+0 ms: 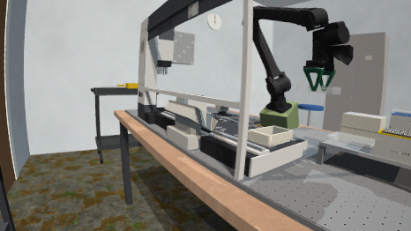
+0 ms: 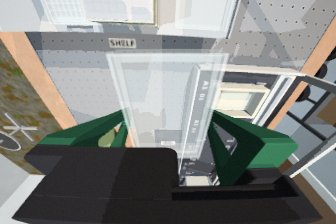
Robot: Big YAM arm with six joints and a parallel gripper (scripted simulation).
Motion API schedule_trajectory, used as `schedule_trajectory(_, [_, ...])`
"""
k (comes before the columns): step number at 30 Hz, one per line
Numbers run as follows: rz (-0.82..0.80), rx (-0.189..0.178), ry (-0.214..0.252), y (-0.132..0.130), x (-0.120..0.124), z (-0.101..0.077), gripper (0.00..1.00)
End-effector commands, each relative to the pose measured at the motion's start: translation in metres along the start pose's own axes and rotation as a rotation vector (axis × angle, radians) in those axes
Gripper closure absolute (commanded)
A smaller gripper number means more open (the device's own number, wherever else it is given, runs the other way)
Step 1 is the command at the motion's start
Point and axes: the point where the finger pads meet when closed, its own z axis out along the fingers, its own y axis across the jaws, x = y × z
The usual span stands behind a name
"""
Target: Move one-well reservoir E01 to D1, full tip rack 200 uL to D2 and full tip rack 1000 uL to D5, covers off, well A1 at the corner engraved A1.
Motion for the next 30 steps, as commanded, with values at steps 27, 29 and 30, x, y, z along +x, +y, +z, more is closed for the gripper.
schedule_trajectory(27, [0.045,0.009,-0.021,0.038,-0.003,-0.009,1.00])
schedule_trajectory(29, [0.043,0.007,-0.015,0.049,-0.002,-0.008,1.00])
schedule_trajectory(30, [0.042,0.007,-0.013,0.054,-0.002,-0.008,1.00])
